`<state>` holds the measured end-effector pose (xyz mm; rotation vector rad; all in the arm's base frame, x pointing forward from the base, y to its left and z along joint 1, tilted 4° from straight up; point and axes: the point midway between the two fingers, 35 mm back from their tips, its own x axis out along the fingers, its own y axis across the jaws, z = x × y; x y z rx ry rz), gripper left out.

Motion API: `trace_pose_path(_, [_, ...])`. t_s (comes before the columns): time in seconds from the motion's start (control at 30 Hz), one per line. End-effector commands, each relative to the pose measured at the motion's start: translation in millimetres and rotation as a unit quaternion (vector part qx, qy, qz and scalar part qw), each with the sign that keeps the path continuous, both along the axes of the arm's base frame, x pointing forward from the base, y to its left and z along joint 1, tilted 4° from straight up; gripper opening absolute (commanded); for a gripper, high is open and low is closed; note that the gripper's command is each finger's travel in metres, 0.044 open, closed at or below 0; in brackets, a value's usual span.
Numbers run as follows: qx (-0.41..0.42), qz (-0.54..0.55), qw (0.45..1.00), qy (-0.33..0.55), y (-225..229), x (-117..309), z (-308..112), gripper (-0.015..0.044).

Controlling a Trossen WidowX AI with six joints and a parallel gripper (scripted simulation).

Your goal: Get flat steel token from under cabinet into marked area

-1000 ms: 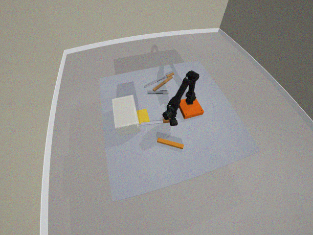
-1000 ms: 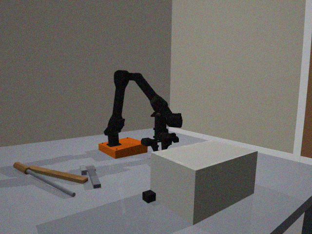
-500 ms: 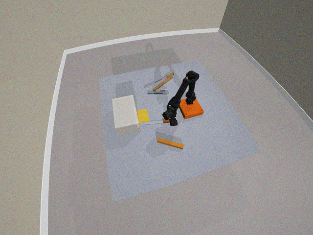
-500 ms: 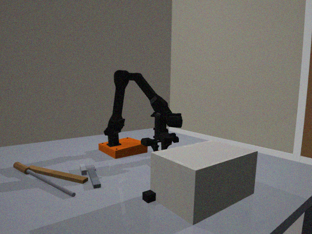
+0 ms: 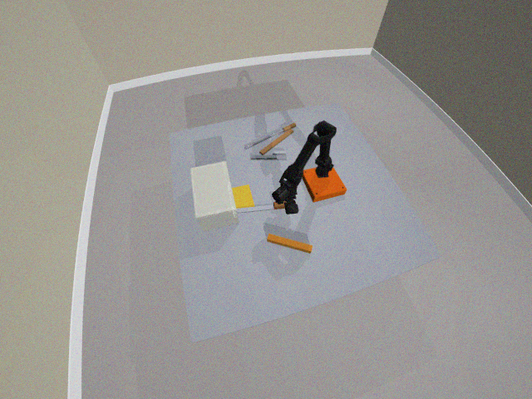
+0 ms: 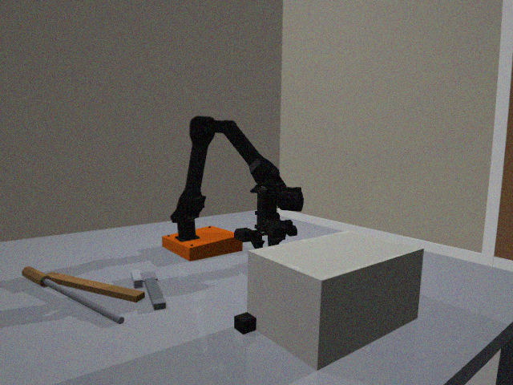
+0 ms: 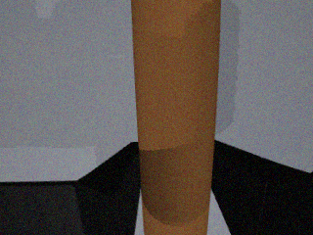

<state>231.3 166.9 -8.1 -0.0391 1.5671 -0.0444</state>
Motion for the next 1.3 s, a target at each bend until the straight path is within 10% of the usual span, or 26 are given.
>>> trace_pose_path(0.0, [0.002,-0.001,1.0,0.0,1,8,0,0.0])
trace_pose_path(1.27, [0.001,-0.001,1.0,-0.001,0,57,1,0.0])
